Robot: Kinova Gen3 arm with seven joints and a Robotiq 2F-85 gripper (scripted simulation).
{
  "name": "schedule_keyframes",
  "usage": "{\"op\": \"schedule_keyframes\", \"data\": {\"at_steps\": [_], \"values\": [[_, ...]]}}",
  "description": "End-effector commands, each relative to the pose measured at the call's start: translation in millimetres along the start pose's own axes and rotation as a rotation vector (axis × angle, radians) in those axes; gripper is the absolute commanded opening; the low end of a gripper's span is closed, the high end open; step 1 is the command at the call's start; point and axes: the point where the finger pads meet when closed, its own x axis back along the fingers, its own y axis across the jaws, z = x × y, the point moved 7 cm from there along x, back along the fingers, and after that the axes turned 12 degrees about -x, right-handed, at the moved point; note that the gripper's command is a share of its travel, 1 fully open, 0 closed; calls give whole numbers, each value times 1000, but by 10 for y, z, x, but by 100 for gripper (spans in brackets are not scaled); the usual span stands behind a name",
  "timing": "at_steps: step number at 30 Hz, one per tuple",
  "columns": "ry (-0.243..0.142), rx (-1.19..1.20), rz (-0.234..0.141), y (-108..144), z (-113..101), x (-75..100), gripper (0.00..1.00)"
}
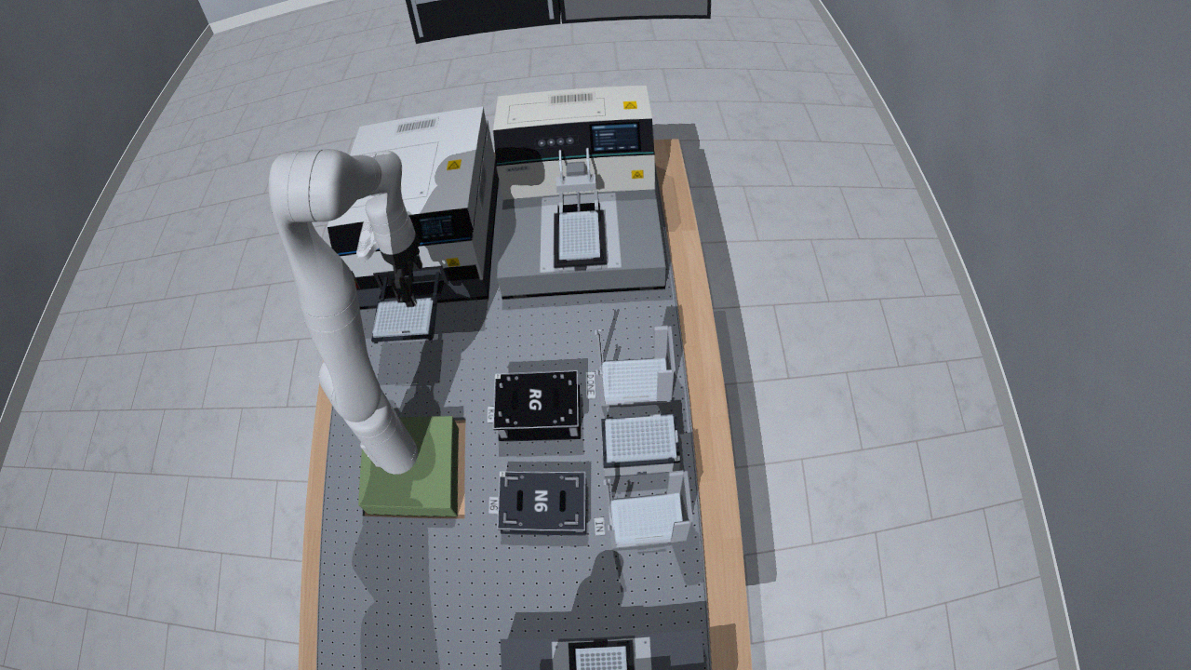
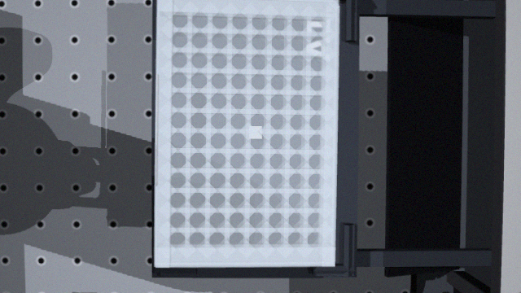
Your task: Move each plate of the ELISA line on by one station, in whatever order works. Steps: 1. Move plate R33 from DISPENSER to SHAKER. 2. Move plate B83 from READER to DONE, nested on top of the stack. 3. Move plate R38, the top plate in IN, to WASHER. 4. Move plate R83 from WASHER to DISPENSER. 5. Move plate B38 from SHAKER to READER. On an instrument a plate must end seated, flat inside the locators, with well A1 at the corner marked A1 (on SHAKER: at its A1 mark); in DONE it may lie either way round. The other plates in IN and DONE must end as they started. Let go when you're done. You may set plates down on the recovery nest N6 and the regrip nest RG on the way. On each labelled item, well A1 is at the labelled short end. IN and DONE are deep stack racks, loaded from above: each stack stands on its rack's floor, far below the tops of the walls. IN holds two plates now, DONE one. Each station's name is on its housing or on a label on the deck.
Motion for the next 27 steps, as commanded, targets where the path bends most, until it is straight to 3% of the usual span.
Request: {"op": "schedule_keyframes", "data": {"at_steps": [1, 18, 27], "values": [[1, -5, 4, -22, 79, -6, 100], [-3, 0, 0, -114, 556, -5, 100], [1, -3, 1, -111, 550, -1, 100]]}}
